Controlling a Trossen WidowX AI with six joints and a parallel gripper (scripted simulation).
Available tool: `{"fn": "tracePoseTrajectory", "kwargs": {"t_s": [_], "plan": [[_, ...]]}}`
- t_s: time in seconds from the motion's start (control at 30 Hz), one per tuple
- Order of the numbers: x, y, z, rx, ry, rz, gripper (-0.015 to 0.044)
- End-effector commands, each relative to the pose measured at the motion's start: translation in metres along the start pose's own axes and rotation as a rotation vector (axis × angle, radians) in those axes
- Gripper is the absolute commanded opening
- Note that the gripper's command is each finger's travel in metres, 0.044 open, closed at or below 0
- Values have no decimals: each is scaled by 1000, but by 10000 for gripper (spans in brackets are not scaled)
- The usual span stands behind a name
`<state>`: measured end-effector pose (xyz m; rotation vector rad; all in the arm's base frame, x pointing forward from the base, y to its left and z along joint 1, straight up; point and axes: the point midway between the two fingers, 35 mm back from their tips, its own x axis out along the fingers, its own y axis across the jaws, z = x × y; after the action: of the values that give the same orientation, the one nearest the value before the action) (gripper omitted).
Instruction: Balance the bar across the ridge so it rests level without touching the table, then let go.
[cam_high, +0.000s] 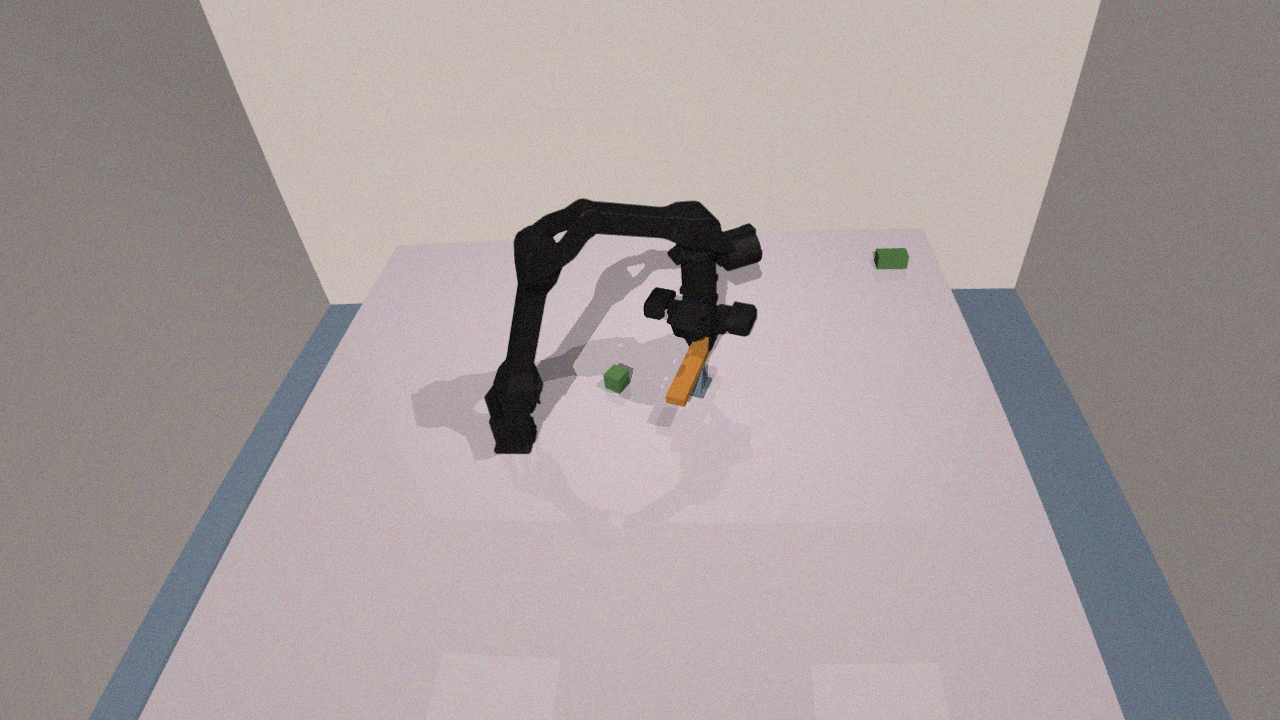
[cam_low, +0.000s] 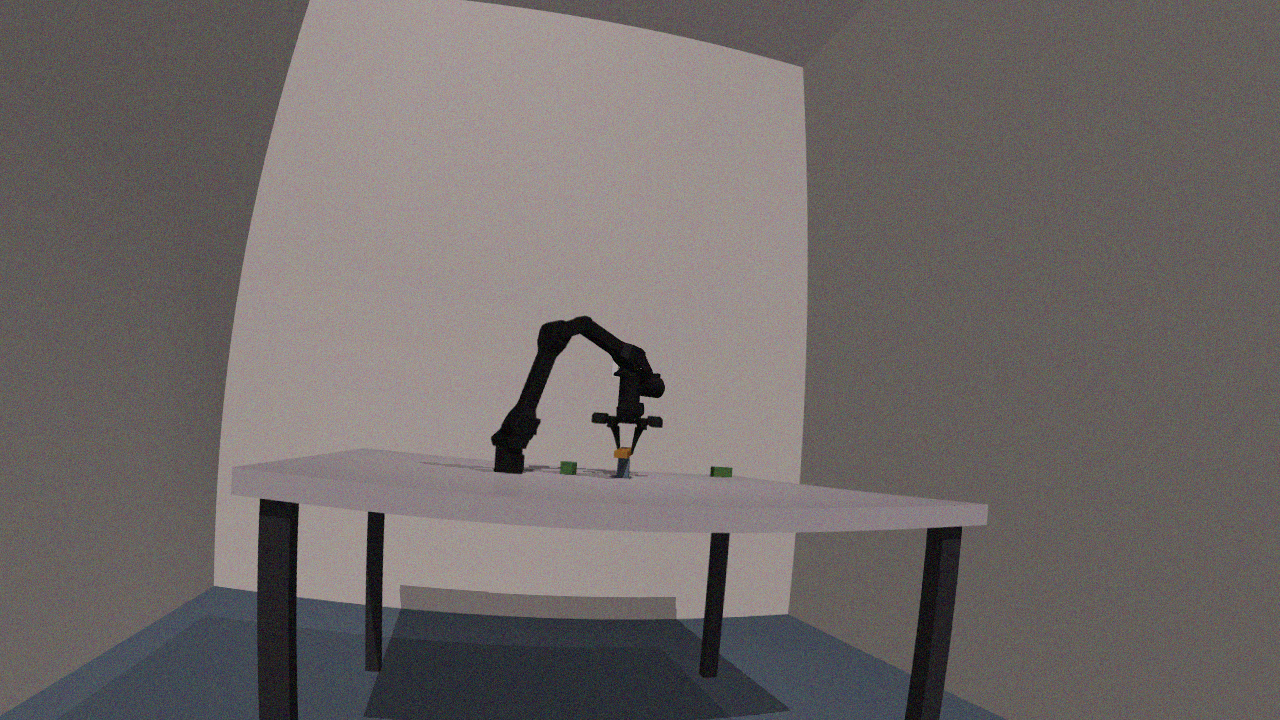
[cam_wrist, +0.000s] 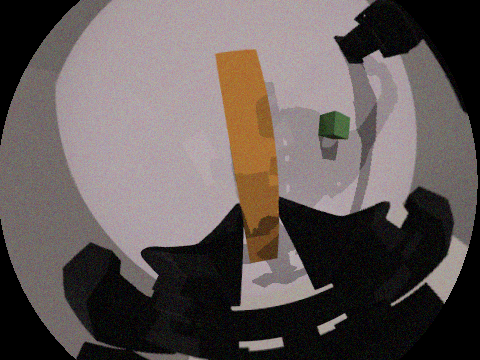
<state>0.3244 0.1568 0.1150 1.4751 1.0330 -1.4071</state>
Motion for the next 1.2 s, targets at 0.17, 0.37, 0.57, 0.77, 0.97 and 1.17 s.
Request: {"fn": "tracePoseTrajectory", "kwargs": {"t_s": [0.17,0.37,0.57,0.77,0.97,1.17], "plan": [[1,0,0,2,-1,1,0],[2,0,0,2,-1,1,0],[2,0,0,2,-1,1,0],[3,0,0,2,-1,1,0],[3,0,0,2,-1,1,0],[4,0,0,2,-1,1,0]]}}
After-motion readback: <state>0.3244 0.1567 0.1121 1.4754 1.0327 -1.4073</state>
